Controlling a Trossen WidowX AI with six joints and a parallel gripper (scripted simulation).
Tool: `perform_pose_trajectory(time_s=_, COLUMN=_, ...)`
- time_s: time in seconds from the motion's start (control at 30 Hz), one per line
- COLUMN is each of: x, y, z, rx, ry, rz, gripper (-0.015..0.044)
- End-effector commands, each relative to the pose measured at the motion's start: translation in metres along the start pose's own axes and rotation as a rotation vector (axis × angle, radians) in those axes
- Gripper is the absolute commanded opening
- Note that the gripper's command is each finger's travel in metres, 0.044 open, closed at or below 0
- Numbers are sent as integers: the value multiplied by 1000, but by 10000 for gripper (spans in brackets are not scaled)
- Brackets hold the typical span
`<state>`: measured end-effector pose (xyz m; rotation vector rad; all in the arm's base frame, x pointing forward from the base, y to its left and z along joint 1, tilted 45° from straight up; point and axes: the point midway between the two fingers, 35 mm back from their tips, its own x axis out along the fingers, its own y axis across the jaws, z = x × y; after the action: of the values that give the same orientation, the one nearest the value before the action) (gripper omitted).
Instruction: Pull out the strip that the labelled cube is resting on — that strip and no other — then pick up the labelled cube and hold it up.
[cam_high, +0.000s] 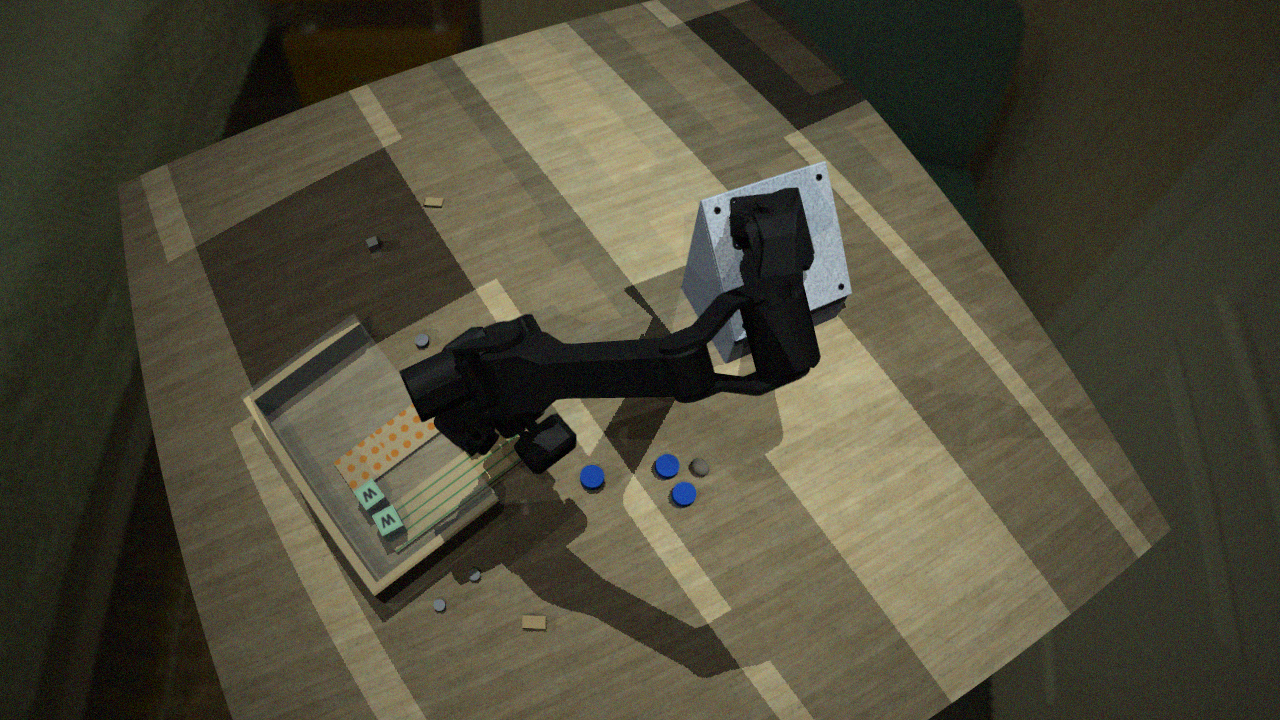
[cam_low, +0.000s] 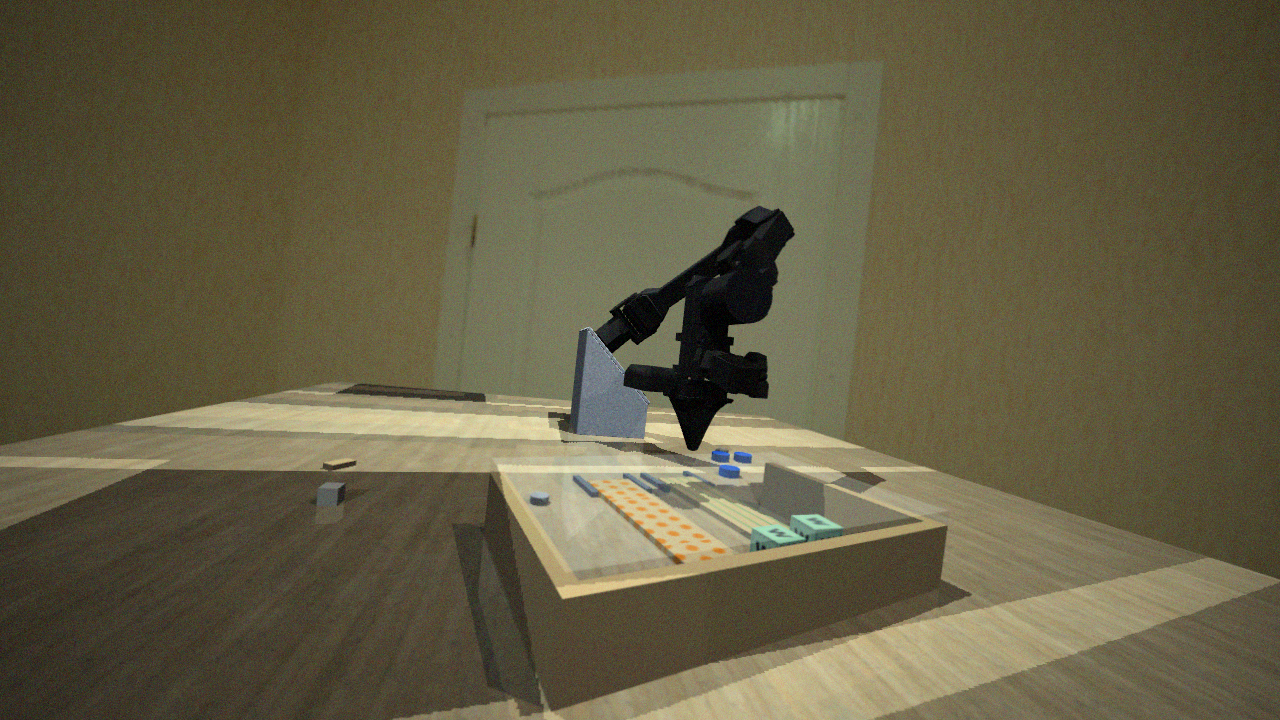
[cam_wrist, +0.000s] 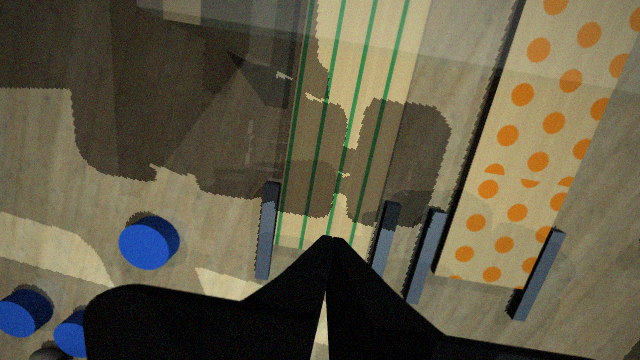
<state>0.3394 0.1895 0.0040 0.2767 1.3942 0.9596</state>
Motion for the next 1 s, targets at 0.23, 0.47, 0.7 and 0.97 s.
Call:
perform_pose_trajectory(time_s=0.23, x=19, y=-1, z=-2, rx=5, ry=5, rz=-4, gripper=0)
perform_pose_trajectory(time_s=0.47, x=31, y=0, z=-2, rx=5, ry=5, rz=-2, gripper=0)
perform_pose_trajectory(time_s=0.7, x=42, y=1, z=-3, rx=6, ry=4, rz=-1, gripper=0)
perform_pose_trajectory(time_s=0.97, x=44, y=2, z=-3, rx=6, ry=4, rz=0, gripper=0)
